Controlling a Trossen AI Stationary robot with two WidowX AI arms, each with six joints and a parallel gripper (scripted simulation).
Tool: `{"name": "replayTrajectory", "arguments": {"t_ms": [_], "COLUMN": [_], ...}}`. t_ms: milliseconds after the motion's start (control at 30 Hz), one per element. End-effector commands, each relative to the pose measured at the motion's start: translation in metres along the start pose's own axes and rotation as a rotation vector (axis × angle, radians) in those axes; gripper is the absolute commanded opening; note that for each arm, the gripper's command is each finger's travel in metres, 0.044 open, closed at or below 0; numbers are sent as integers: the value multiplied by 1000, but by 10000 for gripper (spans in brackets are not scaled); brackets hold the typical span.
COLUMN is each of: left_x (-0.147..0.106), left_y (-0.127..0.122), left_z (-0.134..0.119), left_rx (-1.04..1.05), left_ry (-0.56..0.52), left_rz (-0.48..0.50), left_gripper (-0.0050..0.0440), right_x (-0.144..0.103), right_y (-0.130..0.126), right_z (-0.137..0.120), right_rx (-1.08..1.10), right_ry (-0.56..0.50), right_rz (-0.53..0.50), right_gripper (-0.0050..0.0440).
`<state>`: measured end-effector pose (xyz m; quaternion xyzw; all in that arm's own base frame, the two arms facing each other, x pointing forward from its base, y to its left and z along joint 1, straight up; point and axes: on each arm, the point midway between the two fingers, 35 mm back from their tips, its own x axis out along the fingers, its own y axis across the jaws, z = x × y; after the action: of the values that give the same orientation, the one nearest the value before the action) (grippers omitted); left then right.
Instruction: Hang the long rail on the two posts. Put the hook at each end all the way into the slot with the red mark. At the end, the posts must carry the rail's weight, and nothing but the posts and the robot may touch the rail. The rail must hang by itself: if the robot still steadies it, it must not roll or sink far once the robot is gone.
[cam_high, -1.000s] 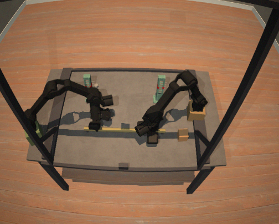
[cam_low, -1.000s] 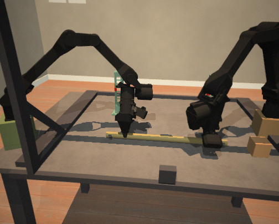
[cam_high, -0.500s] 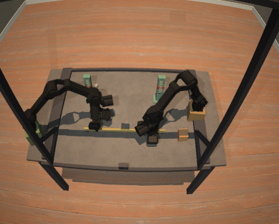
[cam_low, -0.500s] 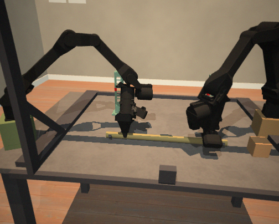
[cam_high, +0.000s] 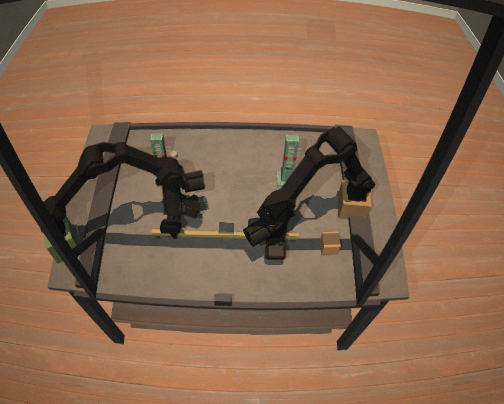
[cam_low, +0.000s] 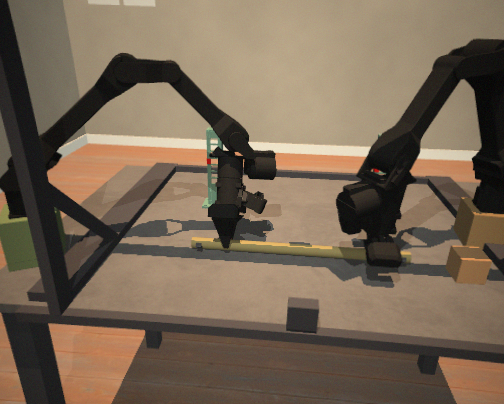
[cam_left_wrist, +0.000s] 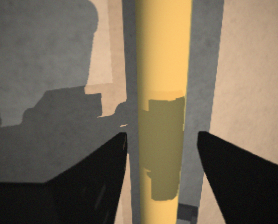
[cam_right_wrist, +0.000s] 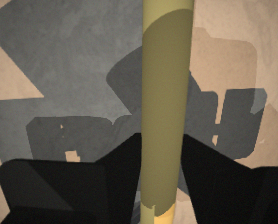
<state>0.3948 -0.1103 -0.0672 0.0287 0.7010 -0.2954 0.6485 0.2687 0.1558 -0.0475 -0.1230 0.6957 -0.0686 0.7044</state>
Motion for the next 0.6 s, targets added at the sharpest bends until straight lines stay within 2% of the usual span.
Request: {"name": "replayTrajectory", "arguments": {"t_ms": [0,133,167,233,300,433,567], "left_x": [-8,-8,-6,-24,-24,-55,-80], "left_y": [-1,0,4,0,0,0,-1], "left_z": [4,5,5,10,10,9,8], "left_rx": [8,8,6,17,17,18,18], "left_ry": [-22,-22,-15,-42,-42,-44,-43], "left_rz": [8,8,9,20,20,22,23], "left_gripper": [265,265,289,337,337,433,440], "right_x": [-6,-6,-6,-6,-6,-6,-6], "right_y": [1,1,1,1,1,1,1], "right_z": [4,4,4,4,4,4,4], "right_rx": [6,6,6,6,6,6,6], "right_ry": [-19,-19,-19,-19,-19,-19,-19], "right_rz": [12,12,12,12,12,12,12], "right_gripper": [-5,-27,-35,-50,-50,-50,-50]}}
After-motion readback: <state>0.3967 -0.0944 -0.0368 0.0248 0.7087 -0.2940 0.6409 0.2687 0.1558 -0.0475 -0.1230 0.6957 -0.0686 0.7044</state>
